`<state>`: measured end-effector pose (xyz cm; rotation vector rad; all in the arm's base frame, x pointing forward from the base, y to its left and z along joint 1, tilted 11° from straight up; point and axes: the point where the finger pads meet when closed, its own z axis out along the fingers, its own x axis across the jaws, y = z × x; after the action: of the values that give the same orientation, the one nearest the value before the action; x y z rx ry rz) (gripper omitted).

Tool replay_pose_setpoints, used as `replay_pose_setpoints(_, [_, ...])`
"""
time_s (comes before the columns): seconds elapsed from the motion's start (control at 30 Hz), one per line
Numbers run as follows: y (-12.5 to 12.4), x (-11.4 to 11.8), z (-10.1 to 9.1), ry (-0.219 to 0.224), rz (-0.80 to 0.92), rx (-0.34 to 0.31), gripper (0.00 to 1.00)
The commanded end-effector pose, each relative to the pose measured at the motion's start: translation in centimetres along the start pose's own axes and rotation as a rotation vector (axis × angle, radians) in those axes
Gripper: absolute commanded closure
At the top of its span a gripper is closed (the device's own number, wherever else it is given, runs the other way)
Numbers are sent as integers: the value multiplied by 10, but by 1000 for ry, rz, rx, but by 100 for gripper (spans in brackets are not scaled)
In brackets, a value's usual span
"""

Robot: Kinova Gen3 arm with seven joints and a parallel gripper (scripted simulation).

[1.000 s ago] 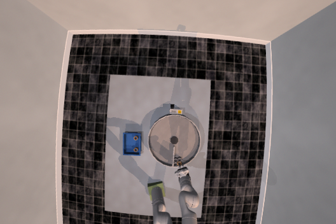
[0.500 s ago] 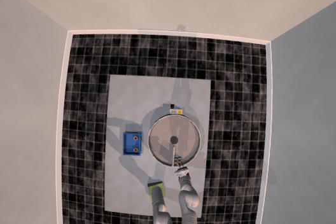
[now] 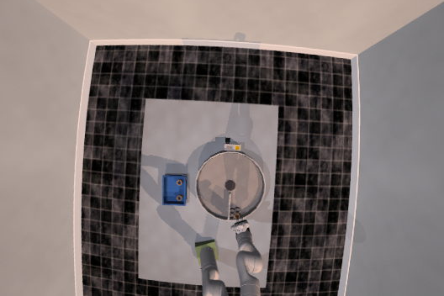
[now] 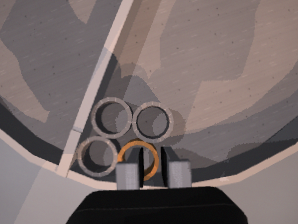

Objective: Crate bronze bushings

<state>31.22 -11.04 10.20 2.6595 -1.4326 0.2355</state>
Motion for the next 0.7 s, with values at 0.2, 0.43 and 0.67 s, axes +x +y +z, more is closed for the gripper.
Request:
replay_pose_setpoints(0.2, [0, 0, 0, 0, 0, 0, 60])
replay_pose_setpoints(0.43, [0, 0, 5, 0, 0, 0, 60])
replay_pose_setpoints(0.67, [0, 0, 5, 0, 0, 0, 60])
